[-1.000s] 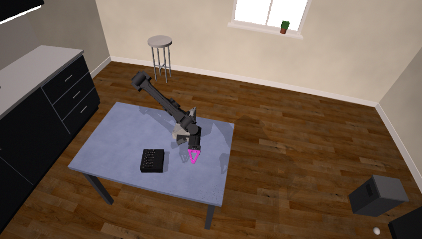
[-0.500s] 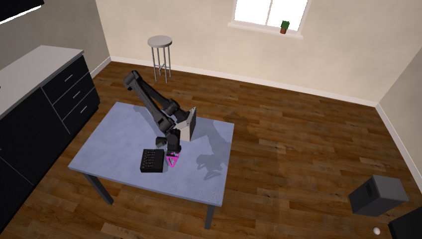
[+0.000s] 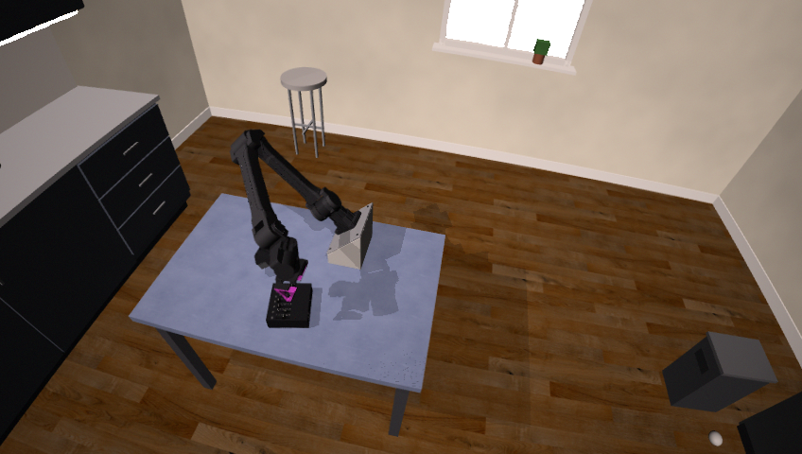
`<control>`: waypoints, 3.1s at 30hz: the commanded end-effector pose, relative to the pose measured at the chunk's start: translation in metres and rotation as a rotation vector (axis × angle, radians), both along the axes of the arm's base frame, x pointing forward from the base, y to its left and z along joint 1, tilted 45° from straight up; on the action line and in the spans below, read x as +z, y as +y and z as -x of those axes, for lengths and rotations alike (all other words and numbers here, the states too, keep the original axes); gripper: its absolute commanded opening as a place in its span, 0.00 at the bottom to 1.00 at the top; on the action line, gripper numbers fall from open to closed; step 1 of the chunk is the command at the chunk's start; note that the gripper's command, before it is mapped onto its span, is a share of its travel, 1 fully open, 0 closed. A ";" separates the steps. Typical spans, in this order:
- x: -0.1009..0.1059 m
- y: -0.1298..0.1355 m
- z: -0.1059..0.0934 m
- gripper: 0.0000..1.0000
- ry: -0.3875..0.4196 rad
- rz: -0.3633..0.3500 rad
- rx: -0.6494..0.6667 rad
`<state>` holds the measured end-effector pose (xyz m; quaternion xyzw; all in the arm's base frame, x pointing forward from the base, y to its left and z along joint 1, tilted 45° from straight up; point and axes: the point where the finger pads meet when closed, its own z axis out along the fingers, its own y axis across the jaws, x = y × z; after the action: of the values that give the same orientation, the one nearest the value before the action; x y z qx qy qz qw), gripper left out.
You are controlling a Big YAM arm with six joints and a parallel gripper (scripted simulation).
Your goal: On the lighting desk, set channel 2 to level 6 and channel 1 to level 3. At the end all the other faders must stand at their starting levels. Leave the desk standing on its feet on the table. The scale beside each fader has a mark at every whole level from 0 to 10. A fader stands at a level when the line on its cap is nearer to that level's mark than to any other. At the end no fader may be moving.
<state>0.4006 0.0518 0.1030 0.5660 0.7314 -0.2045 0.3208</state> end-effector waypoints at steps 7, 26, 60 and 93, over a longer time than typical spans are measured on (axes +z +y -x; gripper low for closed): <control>0.047 -0.022 0.013 1.00 0.029 0.004 -0.136; 0.038 -0.039 0.025 1.00 0.079 0.025 -0.144; 0.048 -0.078 0.001 1.00 0.808 0.159 0.662; 0.048 -0.145 -0.012 1.00 1.843 0.340 1.854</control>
<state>0.3943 -0.0890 0.1420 -0.4350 0.8137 -0.3306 -0.1984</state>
